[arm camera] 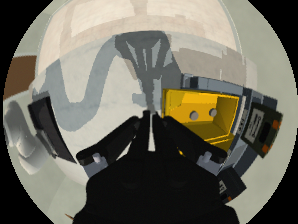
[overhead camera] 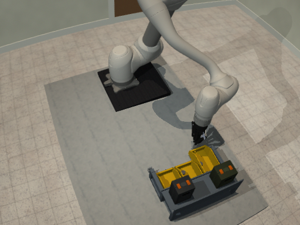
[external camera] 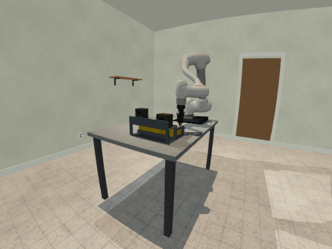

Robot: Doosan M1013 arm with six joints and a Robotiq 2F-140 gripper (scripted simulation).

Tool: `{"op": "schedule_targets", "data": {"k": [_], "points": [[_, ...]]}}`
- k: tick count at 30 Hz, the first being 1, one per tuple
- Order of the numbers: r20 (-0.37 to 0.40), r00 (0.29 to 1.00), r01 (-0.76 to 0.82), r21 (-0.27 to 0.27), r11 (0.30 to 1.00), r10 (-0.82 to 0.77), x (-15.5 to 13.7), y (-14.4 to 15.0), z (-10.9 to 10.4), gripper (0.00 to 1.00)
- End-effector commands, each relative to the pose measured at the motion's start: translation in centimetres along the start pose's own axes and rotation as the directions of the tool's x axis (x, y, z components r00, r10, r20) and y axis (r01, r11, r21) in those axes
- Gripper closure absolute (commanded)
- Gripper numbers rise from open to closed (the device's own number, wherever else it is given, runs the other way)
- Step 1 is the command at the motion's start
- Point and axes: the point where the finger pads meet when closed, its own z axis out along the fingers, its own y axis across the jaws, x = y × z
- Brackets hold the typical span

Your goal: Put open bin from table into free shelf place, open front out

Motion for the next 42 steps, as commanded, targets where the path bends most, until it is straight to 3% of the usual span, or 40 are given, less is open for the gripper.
{"op": "schedule_targets", "data": {"k": [1, 42], "points": [[0.000, 1.000, 0.000, 0.000, 1.000, 0.000, 0.0, 0.0, 0.0, 1.00], [0.000, 1.000, 0.000, 0.000, 1.000, 0.000, 0.0, 1.3, 0.0, 1.00]]}}
